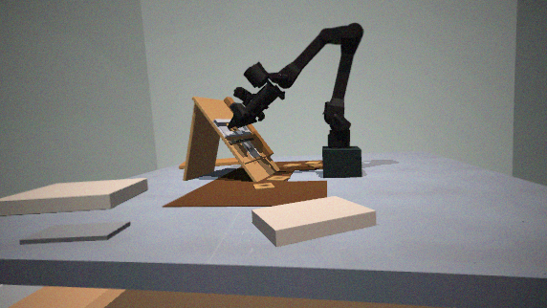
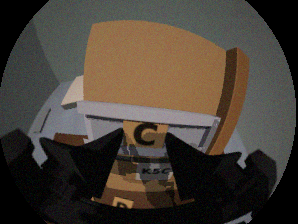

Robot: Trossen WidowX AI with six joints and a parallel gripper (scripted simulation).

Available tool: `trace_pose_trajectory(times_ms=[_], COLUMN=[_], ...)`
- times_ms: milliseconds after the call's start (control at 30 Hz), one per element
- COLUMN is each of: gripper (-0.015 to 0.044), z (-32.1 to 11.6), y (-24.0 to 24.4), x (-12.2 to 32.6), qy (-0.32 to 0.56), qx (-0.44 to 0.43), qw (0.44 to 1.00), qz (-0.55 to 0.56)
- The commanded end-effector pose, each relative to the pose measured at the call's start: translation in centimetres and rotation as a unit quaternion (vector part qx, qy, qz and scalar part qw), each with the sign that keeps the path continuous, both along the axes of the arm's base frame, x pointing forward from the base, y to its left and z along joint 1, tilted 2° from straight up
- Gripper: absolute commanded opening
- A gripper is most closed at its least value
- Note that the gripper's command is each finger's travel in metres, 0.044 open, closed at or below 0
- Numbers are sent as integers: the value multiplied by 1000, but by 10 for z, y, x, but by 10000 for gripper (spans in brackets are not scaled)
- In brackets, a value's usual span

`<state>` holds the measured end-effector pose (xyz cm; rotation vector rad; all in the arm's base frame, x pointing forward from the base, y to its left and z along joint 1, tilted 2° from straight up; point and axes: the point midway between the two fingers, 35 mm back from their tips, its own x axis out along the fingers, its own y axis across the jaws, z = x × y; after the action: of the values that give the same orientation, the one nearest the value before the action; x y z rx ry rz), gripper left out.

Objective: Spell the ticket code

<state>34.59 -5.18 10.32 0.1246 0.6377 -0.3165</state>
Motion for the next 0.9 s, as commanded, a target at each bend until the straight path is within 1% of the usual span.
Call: trace_pose_trajectory(times_ms=[0,867], gripper=[0,0], z=[0,0], y=[-2,-16], x=[-1,-5], qy=[0,1], qx=[-1,-2], qw=[1000,1000], qz=[2,2])
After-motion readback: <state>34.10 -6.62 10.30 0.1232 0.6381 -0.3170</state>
